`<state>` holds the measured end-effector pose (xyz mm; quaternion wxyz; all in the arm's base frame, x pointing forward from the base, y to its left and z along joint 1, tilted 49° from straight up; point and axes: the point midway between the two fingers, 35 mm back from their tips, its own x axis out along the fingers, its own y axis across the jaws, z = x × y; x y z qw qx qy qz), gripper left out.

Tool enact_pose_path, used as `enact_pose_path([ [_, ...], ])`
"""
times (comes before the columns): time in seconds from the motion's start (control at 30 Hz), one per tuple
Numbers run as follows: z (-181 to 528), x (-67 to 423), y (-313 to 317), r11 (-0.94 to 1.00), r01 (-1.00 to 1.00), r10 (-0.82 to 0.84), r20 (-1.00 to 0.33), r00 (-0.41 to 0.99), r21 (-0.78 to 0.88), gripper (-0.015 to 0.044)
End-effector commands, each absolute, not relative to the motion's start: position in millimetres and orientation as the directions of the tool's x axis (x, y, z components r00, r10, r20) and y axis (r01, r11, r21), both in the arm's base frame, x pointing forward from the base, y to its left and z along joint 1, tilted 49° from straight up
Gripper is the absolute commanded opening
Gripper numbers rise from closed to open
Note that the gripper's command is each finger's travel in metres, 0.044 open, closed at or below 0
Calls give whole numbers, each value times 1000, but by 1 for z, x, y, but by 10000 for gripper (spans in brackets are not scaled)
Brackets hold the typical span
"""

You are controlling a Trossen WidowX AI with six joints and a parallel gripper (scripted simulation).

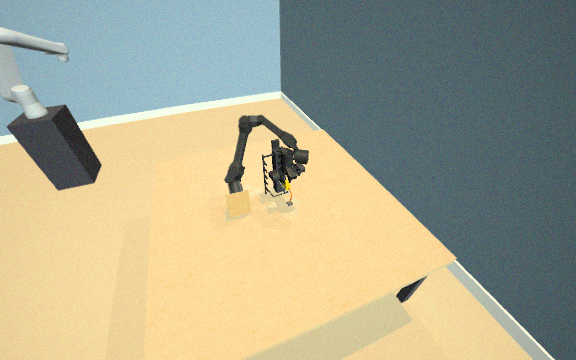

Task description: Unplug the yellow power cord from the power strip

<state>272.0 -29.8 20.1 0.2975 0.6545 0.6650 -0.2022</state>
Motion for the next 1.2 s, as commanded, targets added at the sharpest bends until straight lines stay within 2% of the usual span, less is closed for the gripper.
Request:
enact_pose_path([
  [0.0, 15, 274, -36, 61, 991, 746, -665, 35, 121, 0],
  [0.6, -4, 280, -56, 59, 991, 745, -666, 36, 120, 0],
  [1.03, 0, 277, -48, 56, 991, 749, -661, 37, 118, 341],
  [1.17, -10, 281, -62, 56, 991, 748, -663, 37, 118, 440],
])
